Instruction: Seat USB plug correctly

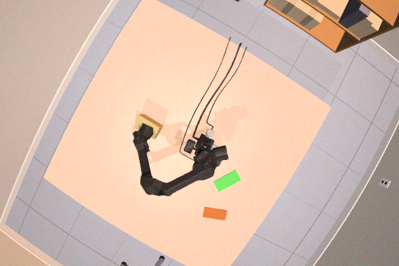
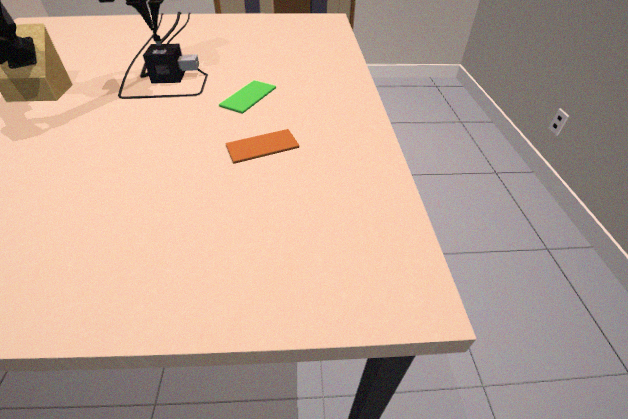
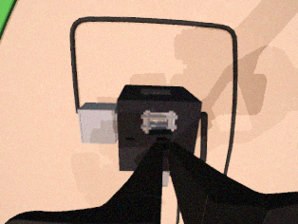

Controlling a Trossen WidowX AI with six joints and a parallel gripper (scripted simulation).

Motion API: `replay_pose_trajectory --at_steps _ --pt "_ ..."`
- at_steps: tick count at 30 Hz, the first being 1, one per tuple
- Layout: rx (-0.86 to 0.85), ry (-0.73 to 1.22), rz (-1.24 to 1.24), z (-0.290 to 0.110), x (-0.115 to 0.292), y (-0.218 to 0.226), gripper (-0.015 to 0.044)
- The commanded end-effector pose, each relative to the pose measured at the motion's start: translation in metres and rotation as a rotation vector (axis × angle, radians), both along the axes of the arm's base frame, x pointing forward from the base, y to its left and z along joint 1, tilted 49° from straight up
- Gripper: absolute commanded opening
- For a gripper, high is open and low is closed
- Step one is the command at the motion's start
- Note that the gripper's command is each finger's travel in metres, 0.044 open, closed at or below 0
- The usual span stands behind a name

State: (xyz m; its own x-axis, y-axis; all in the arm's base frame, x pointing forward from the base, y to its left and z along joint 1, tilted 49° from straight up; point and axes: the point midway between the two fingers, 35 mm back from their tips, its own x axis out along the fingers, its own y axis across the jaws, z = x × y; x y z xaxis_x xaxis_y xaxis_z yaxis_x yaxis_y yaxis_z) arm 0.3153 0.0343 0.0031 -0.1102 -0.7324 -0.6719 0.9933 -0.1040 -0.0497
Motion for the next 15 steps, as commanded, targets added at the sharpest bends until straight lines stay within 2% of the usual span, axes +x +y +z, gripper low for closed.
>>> replay_pose_trajectory --at_steps 1,8,15 --pt "0.005 -0.004 -0.001 0.0022 0.0008 0.0039 0.0000" --pt "0.004 0.000 0.002 0.0034 0.0009 0.0047 0.0000" --pt "0.016 0.098 0.092 0.0028 0.0006 0.0032 0.0000"
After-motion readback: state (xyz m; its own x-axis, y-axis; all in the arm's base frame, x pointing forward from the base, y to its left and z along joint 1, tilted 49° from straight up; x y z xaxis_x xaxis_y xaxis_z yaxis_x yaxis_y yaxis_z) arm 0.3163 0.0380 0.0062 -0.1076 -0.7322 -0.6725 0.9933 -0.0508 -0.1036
